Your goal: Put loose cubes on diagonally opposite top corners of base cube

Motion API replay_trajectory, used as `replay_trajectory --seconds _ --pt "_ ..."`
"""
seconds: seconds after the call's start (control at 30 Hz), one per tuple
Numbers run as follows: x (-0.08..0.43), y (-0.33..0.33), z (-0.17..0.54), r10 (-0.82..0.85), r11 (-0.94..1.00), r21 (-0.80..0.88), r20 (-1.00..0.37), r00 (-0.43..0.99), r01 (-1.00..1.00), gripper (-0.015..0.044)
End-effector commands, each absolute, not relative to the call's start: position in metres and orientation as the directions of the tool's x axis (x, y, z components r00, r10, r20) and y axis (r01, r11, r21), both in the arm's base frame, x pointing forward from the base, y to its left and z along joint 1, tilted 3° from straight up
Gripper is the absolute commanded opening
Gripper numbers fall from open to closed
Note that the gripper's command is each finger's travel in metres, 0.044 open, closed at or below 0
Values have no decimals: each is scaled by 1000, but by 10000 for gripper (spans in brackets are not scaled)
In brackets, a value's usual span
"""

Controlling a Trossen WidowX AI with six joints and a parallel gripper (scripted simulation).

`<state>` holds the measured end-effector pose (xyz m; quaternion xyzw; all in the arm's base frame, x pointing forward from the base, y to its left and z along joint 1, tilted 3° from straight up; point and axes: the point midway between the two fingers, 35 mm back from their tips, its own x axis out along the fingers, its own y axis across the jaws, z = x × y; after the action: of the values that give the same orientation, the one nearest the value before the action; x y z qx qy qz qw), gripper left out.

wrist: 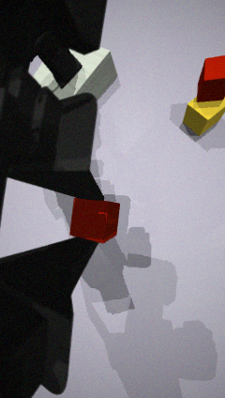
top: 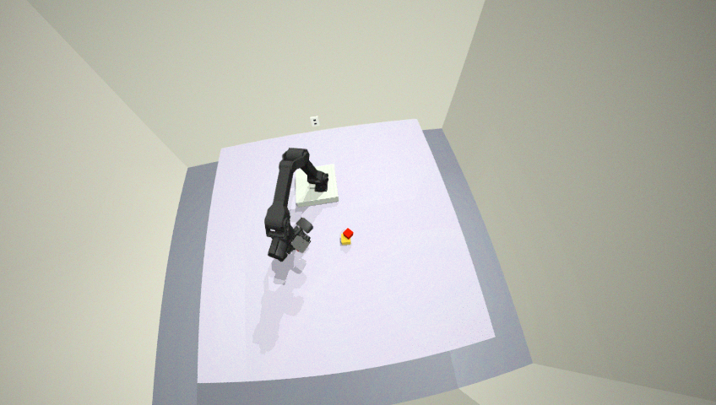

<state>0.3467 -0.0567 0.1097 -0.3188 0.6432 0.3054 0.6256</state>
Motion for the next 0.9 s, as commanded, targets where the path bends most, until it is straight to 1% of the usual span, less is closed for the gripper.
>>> replay_trajectory --seconds 0.0,0.43,0.87 --pt "346 -43 111 -29 686 -11 -1000 -12 -727 105" --pt "343 -2 109 -25 887 -16 -1000 -12 -461 105" --pt "334 38 107 -21 989 -19 -1000 -12 -144 105"
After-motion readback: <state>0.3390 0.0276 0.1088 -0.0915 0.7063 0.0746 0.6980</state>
